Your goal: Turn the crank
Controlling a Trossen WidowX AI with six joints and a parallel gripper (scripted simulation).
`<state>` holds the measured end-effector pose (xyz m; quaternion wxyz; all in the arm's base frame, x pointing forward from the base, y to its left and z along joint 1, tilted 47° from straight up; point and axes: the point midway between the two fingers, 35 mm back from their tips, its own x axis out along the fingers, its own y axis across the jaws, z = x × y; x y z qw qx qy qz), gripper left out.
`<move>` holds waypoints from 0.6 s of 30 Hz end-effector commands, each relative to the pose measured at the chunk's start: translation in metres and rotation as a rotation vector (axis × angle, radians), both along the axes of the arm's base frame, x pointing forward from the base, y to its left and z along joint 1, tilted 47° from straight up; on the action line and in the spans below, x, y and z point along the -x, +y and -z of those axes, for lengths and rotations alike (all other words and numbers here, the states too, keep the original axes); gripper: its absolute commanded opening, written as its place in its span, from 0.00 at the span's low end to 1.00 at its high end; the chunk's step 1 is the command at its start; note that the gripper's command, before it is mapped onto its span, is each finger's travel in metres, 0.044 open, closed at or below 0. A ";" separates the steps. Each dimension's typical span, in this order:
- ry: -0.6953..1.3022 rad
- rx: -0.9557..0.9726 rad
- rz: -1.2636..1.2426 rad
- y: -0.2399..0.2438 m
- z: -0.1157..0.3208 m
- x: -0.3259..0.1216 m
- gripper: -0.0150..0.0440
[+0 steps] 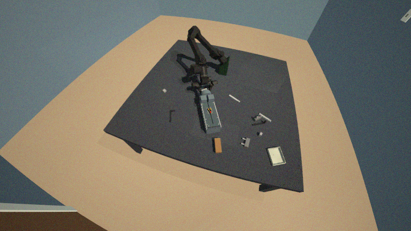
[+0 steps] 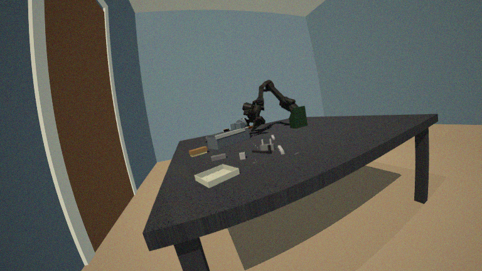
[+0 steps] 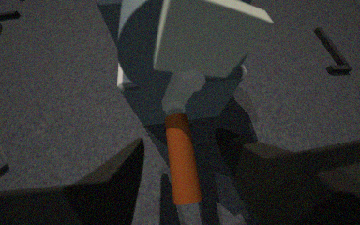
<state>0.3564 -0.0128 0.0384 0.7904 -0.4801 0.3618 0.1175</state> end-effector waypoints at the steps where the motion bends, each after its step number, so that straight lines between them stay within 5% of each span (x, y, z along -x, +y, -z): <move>1: 0.005 -0.001 -0.006 0.000 0.002 0.001 0.60; 9: 0.005 -0.001 -0.006 0.000 0.002 0.001 0.25; 18: 0.005 -0.001 -0.006 0.000 0.002 0.001 0.25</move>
